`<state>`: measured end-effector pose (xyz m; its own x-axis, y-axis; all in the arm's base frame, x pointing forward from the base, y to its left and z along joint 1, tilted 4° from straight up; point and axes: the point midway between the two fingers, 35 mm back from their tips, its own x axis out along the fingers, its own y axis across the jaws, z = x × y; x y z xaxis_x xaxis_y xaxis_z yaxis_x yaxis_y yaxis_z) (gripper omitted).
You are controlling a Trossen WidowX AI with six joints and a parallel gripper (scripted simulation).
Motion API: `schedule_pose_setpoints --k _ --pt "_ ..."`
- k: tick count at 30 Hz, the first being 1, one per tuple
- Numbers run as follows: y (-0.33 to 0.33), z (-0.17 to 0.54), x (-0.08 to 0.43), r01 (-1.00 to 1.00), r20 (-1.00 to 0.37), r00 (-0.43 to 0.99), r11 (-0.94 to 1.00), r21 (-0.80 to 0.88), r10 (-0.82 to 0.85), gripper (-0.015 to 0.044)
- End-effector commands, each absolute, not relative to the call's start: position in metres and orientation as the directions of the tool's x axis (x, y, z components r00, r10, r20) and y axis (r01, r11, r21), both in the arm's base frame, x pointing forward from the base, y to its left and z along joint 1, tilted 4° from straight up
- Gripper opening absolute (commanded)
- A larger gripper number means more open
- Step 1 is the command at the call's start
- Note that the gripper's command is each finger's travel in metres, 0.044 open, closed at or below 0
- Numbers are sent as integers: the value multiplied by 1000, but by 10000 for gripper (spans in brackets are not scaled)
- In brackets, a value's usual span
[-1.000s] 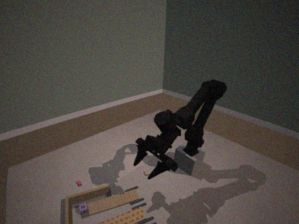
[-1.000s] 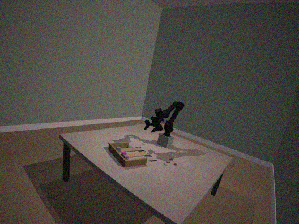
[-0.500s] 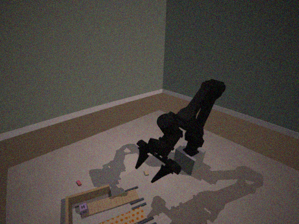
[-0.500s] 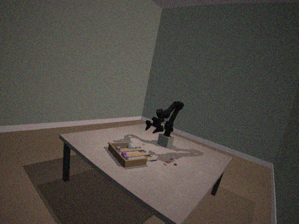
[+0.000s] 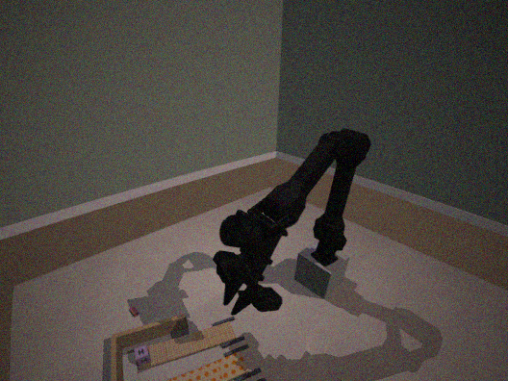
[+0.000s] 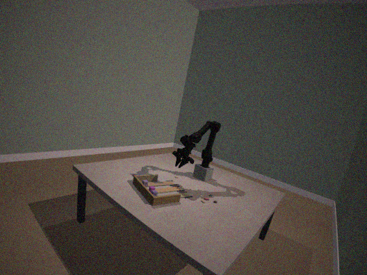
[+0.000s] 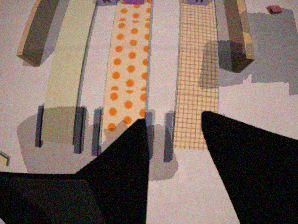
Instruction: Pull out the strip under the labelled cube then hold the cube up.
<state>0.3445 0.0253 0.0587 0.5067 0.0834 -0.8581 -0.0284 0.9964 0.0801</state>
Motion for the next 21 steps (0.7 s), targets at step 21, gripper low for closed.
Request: schedule_pose_setpoints --k 21 --pt "-10 -17 364 177 -999 -22 984 35 39 0"
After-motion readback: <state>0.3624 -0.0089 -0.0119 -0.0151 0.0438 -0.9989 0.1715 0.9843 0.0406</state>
